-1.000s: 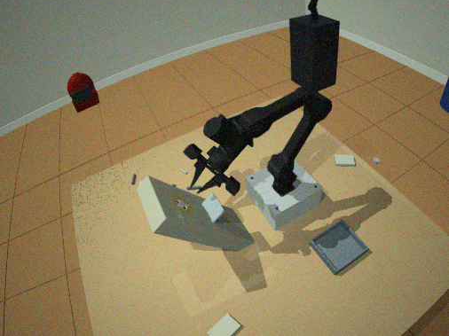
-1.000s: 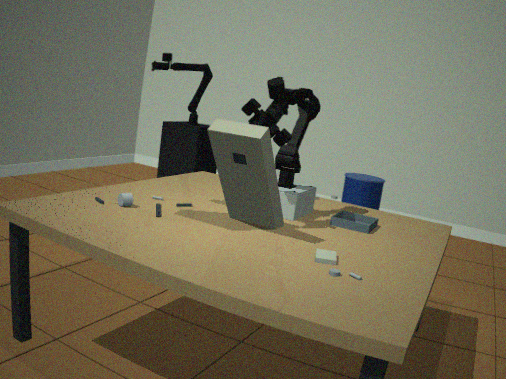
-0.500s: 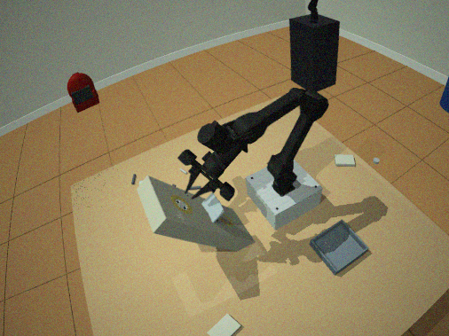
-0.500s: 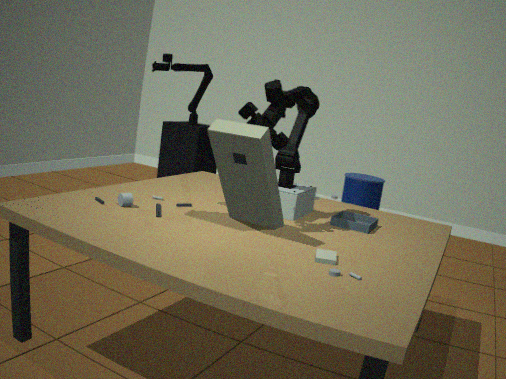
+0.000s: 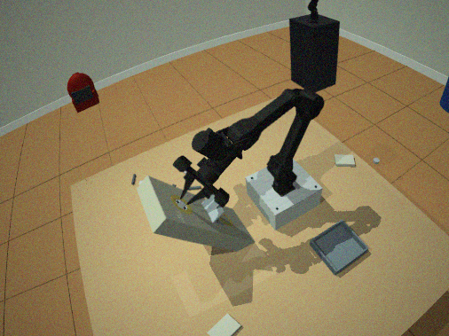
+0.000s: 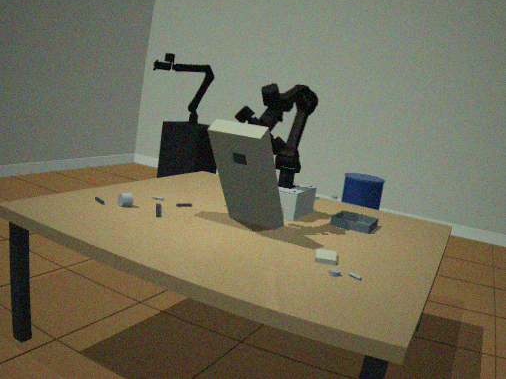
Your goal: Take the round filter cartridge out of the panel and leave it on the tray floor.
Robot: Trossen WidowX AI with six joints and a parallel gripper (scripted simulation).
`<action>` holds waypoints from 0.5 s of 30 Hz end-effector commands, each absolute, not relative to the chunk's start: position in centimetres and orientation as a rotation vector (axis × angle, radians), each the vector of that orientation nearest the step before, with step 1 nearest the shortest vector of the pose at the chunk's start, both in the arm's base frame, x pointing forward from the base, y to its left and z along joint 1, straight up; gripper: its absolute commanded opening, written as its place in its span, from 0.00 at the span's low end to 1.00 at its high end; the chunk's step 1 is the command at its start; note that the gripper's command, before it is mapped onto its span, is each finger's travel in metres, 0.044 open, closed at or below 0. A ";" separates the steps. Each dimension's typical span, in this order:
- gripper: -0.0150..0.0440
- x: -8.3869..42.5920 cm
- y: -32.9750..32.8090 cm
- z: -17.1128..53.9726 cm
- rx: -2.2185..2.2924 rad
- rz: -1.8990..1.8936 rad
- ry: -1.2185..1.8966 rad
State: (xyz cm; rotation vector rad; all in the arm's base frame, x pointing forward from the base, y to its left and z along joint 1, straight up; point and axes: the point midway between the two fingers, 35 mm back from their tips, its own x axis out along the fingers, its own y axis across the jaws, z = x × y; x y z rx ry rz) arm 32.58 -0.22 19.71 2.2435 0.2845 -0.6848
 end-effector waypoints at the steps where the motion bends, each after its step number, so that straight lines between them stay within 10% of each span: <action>1: 0.43 33.0 -0.3 19.3 2.245 -0.687 0.281; 15: 0.43 33.2 -0.3 19.1 2.245 -0.687 0.280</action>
